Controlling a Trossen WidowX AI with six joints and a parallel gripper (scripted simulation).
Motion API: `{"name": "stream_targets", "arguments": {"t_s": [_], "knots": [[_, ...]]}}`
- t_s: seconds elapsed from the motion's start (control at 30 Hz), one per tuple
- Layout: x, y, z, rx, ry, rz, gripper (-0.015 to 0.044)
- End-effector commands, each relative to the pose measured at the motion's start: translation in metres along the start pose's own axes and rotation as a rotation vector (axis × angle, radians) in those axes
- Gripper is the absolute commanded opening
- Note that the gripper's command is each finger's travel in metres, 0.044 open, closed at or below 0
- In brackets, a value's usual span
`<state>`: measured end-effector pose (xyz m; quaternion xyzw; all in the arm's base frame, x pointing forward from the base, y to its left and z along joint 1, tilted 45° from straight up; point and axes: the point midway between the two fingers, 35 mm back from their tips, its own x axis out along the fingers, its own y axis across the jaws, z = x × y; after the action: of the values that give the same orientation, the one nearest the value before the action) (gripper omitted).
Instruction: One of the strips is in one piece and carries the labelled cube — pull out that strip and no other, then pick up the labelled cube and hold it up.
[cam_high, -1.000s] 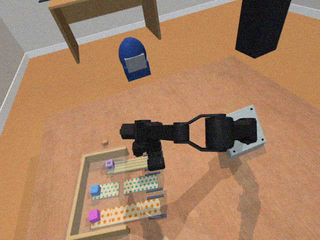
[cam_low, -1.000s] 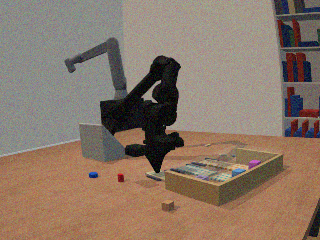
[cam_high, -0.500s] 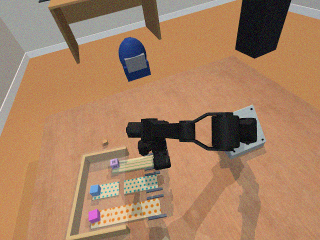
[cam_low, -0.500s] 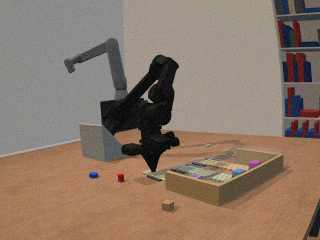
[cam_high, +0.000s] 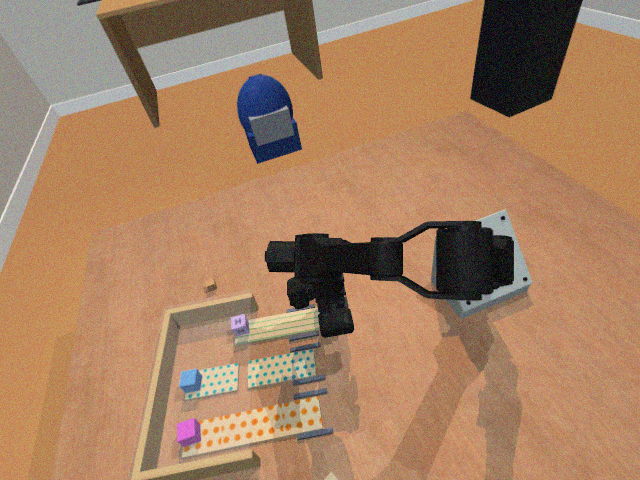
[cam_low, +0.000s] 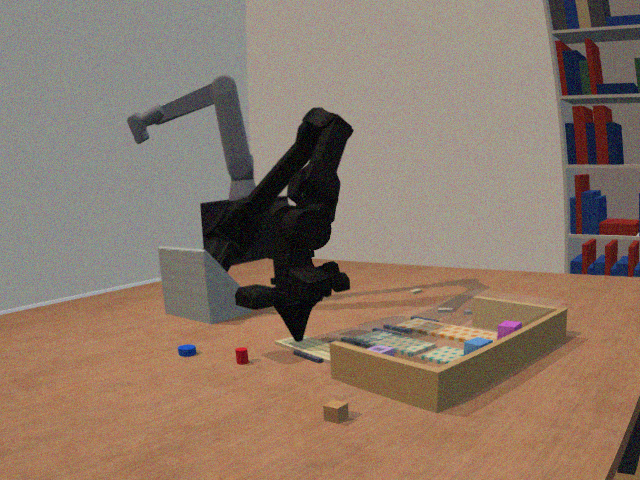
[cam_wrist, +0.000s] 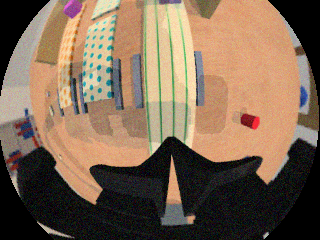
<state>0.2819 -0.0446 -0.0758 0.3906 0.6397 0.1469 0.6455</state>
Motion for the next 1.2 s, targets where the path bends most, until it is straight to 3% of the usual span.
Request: {"name": "stream_targets", "arguments": {"t_s": [0.0, 1.17], "knots": [[0.004, -0.001, -0.013, 0.008, 0.022, -0.001, 0.0], [0.004, -0.002, -0.065, 0.011, 0.024, -0.001, 0.0]]}}
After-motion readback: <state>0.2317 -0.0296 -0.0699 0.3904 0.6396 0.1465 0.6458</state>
